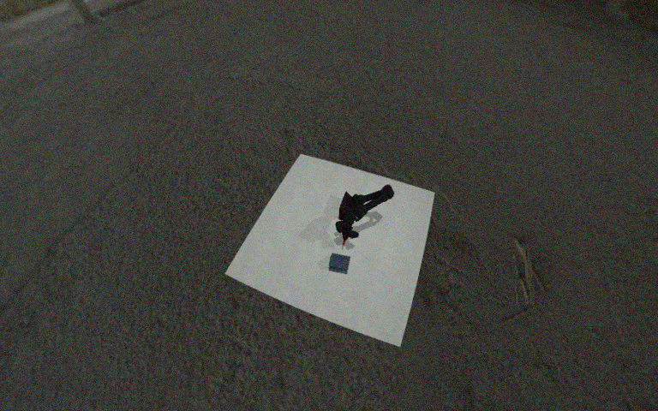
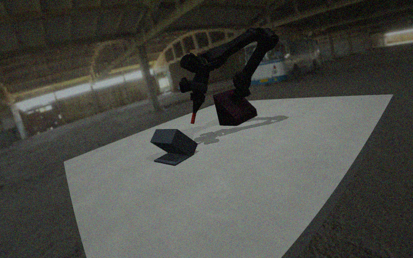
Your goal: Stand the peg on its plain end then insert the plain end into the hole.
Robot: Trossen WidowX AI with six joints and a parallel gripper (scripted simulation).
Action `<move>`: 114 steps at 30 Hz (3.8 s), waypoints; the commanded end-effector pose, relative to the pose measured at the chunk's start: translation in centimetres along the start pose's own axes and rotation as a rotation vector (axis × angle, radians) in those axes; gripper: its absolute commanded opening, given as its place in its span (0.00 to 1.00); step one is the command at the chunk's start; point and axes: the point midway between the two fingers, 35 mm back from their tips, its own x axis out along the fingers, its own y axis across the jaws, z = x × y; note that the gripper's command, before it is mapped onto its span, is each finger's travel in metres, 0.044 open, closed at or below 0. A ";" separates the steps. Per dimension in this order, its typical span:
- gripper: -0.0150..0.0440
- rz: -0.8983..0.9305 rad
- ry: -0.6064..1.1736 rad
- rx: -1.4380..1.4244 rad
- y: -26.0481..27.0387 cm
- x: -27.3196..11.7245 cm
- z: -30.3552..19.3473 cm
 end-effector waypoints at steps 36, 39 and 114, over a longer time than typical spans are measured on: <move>0.25 0.118 -0.104 0.023 0.6 0.8 1.8; 0.25 0.124 -0.110 0.024 0.7 1.0 1.9; 0.25 0.242 -0.172 0.018 2.4 5.9 2.9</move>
